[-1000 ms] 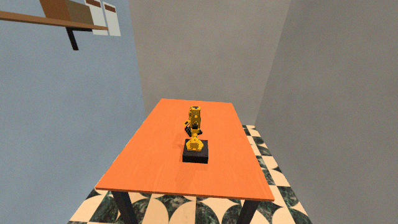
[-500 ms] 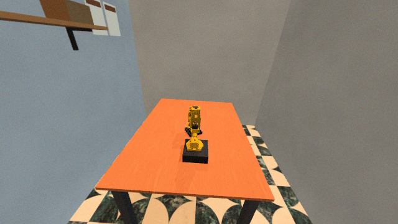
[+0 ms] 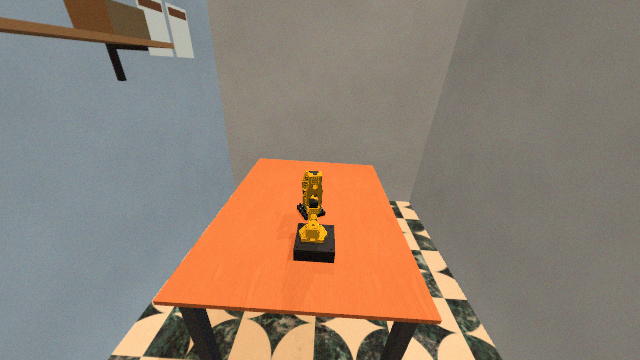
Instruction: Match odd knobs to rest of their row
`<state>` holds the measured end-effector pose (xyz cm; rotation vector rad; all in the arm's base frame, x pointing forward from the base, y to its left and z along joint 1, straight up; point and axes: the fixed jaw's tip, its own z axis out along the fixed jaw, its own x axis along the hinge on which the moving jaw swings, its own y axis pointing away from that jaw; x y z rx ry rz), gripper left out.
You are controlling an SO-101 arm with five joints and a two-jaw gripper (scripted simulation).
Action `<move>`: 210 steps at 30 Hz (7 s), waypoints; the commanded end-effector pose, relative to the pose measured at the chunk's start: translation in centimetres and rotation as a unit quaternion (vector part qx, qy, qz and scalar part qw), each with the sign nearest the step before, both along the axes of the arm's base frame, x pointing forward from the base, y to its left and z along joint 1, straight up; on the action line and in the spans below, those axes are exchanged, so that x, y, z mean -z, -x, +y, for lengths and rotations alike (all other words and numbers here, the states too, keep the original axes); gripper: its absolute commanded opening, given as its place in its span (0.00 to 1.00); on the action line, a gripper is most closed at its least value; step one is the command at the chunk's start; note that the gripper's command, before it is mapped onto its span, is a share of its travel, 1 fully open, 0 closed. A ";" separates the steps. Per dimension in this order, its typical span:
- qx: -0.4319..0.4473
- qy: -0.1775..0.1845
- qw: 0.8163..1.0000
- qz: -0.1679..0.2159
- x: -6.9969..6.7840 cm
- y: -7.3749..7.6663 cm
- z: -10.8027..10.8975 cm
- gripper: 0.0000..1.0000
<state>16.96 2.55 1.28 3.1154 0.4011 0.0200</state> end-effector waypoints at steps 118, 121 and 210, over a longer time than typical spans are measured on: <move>-0.470 0.004 0.883 0.004 0.0 -7.3 2.9 0.10; -0.470 0.004 0.883 0.004 0.0 -7.3 2.9 0.10; -0.470 0.004 0.883 0.004 1.6 -7.1 3.2 0.10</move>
